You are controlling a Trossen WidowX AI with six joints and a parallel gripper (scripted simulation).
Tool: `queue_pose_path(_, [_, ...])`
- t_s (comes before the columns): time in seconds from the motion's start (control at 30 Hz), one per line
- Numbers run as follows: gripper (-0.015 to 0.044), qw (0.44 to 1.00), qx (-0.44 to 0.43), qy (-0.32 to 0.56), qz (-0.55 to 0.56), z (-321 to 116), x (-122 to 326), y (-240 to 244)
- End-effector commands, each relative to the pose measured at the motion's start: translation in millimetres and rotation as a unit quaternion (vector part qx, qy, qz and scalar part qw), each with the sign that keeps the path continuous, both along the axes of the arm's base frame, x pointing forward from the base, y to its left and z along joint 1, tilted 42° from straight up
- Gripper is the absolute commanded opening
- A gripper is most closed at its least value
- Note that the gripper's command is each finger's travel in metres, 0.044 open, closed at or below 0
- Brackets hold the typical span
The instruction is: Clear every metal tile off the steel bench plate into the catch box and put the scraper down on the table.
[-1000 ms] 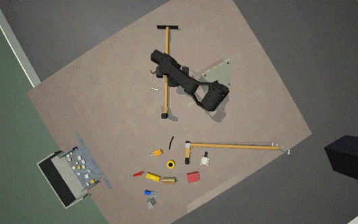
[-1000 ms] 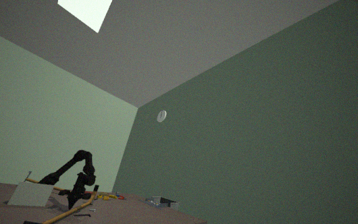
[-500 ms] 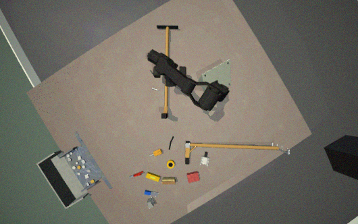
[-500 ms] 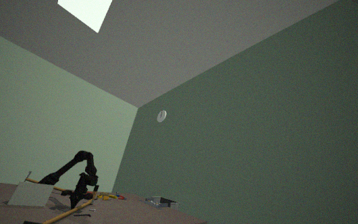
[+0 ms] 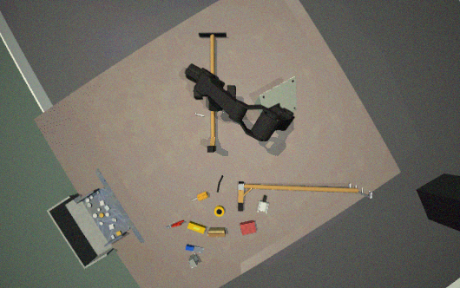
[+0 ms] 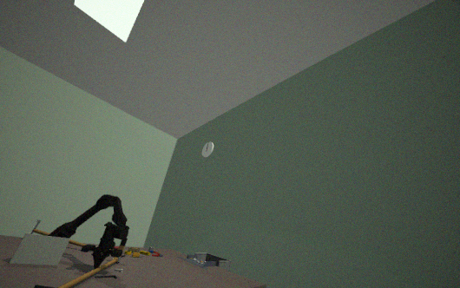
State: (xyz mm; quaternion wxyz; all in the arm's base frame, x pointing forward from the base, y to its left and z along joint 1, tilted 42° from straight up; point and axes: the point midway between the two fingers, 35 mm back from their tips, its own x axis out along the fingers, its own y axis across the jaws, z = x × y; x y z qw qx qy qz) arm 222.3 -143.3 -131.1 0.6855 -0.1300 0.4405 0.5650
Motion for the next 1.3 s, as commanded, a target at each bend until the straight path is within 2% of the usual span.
queue_pose_path(0.0, [0.0000,1.000,0.000,-0.003,-0.003,-1,6,-3])
queue_pose_path(1.27, [0.0000,1.000,0.000,-0.004,-0.003,-13,41,-14])
